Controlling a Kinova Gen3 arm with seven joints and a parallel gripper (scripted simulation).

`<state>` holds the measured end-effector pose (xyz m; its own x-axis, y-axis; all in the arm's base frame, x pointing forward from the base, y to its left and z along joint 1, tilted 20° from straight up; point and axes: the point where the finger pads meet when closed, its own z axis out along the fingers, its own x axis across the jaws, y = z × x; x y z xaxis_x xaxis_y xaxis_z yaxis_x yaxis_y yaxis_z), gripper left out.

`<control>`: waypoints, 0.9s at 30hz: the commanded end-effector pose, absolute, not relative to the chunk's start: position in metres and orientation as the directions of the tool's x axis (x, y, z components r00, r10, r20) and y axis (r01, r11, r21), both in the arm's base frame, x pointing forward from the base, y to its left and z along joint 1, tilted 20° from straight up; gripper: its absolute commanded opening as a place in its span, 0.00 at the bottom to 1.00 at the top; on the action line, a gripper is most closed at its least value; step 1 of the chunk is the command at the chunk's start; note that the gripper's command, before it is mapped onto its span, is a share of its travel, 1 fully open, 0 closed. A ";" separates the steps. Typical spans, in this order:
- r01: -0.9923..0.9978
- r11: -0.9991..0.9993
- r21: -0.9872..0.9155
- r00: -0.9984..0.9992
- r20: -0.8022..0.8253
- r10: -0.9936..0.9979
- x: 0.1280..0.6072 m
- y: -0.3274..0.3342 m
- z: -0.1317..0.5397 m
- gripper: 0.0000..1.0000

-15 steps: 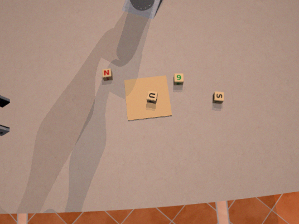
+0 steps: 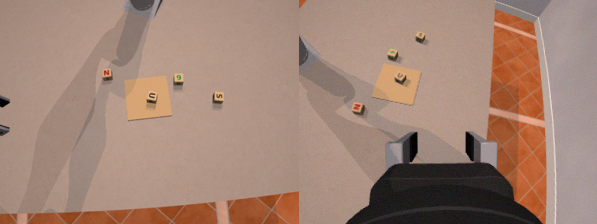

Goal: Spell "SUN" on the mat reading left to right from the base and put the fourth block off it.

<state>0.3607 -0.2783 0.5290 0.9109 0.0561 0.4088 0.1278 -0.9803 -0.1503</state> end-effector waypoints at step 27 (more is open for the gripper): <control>0.022 -0.979 -0.202 0.943 0.328 -0.046 0.390 -0.256 0.494 1.00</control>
<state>0.3819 -0.2685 0.4998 0.9386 -0.0564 0.3403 0.0106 -0.9814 -0.1919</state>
